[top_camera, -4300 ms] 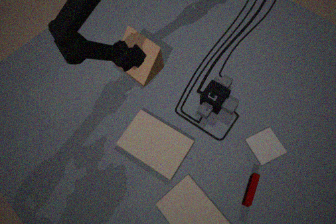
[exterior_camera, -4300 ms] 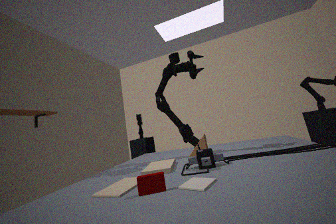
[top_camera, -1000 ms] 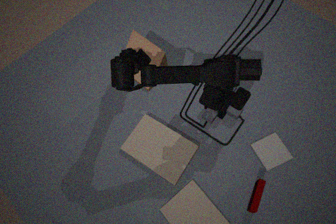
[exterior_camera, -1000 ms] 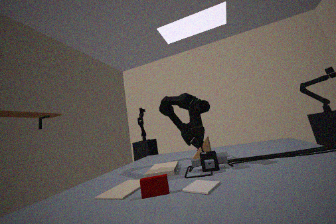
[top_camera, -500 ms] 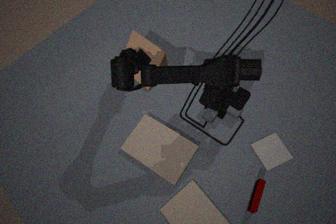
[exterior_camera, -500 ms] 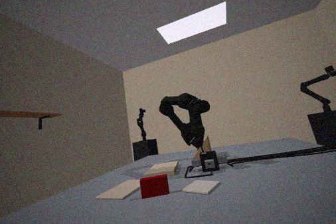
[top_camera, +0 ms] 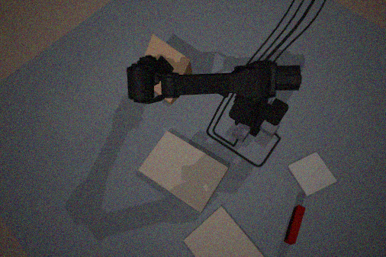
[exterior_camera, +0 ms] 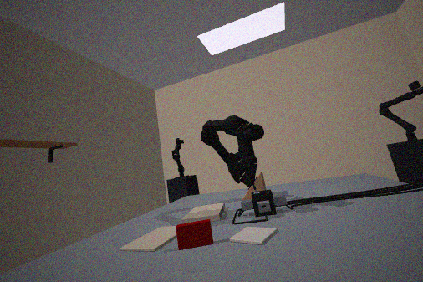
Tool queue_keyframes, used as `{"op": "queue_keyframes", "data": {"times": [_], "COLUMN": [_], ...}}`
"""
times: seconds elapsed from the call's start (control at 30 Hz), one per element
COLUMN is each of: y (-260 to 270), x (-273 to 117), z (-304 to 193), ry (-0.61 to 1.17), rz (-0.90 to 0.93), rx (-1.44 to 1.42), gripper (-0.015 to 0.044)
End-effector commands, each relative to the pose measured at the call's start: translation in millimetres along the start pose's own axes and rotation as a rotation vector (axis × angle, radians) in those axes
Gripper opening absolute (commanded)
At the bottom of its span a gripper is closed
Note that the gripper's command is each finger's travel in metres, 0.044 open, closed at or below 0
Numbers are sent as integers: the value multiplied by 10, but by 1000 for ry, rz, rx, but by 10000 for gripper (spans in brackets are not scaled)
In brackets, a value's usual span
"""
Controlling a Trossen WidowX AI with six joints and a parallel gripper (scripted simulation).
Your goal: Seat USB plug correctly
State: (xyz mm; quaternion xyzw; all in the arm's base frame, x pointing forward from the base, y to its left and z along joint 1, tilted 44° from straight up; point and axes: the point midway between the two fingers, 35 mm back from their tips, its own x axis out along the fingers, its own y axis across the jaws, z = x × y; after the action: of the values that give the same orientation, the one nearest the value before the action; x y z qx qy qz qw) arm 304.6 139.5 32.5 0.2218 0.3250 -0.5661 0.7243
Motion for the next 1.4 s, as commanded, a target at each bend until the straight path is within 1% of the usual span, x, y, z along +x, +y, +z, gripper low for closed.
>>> {"op": "queue_keyframes", "data": {"times": [0.0,1.0,1.13,1.37], "y": [0,1,2,2], "x": [-29,-211,-207,-204], "z": [-4,-1,4,7], "ry": [3,3,3,2], "rz": [-2,-1,2,3], "rx": [4,-1,-58,-246], "gripper": [0,0,0,0]}}
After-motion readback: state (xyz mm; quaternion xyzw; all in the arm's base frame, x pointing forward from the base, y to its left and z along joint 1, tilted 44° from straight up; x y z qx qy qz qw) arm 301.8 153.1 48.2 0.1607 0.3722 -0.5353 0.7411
